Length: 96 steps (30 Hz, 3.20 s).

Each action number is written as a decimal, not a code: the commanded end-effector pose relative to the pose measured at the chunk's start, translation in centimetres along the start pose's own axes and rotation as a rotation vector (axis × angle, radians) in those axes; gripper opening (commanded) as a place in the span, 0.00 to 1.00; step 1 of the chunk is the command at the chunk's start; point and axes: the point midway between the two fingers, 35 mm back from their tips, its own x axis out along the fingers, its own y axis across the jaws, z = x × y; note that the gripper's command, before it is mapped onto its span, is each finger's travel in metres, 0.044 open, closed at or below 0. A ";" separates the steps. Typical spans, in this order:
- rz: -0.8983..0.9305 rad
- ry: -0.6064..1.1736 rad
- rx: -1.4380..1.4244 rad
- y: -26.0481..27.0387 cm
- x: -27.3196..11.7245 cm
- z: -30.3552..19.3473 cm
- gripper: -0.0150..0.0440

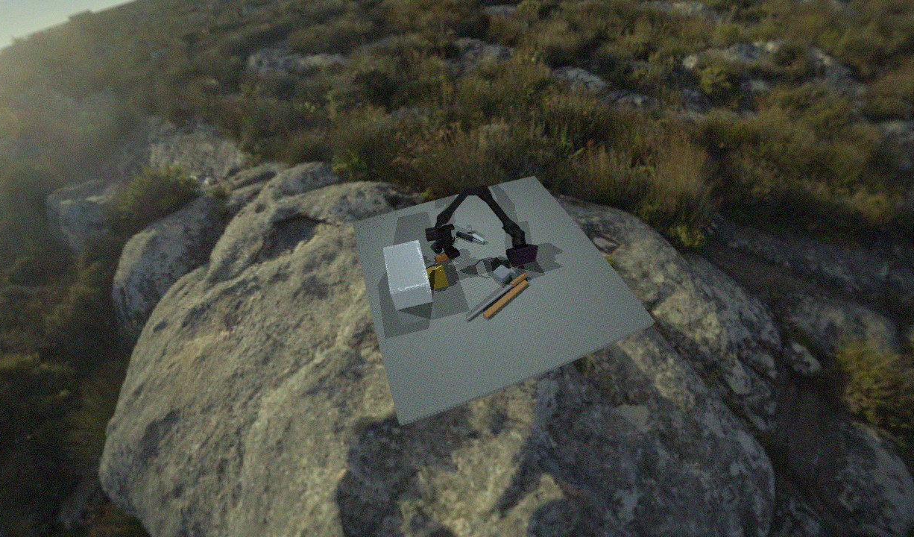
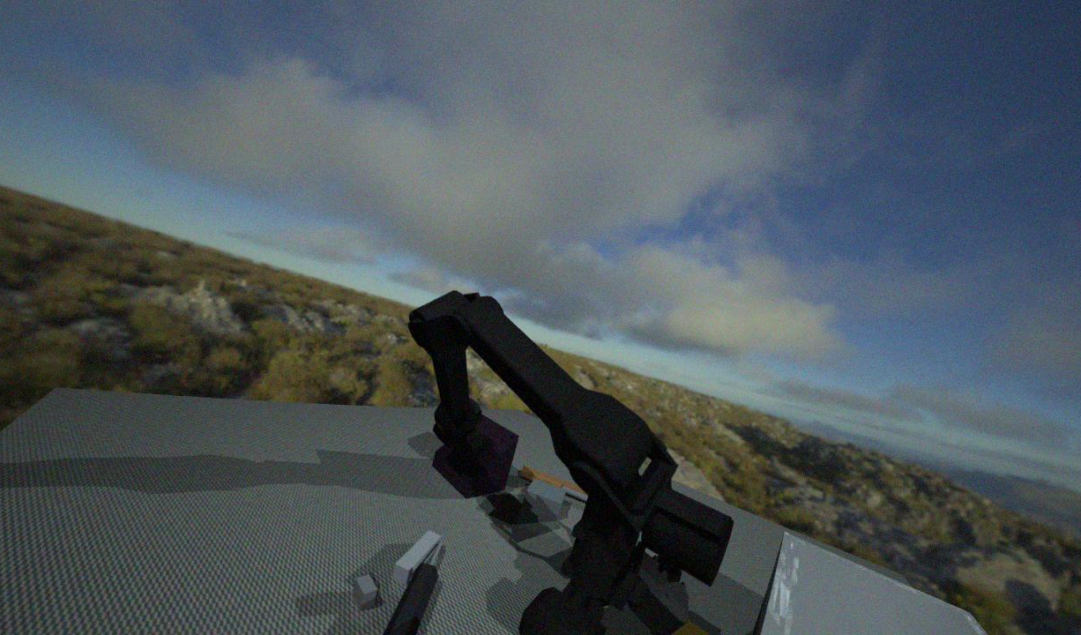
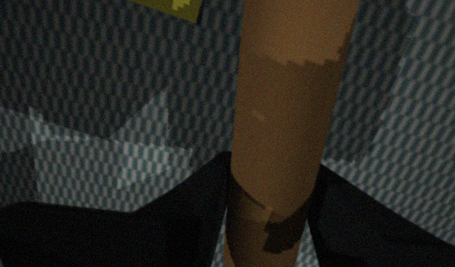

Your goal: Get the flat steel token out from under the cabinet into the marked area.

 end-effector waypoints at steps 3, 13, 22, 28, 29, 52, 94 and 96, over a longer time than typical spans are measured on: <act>-0.002 -0.002 0.007 -0.1 0.0 0.8 0.25; -0.002 -0.003 0.007 0.0 0.0 1.6 0.25; -0.002 -0.003 0.007 1.3 0.2 1.6 0.25; -0.001 -0.003 0.007 1.9 0.3 1.6 0.25; -0.001 -0.003 0.007 2.0 0.3 1.6 0.25; 0.000 -0.003 0.007 3.9 0.3 1.6 0.25; 0.002 -0.003 0.007 7.5 0.3 1.6 0.25; 0.002 -0.003 0.007 7.7 0.3 1.6 0.25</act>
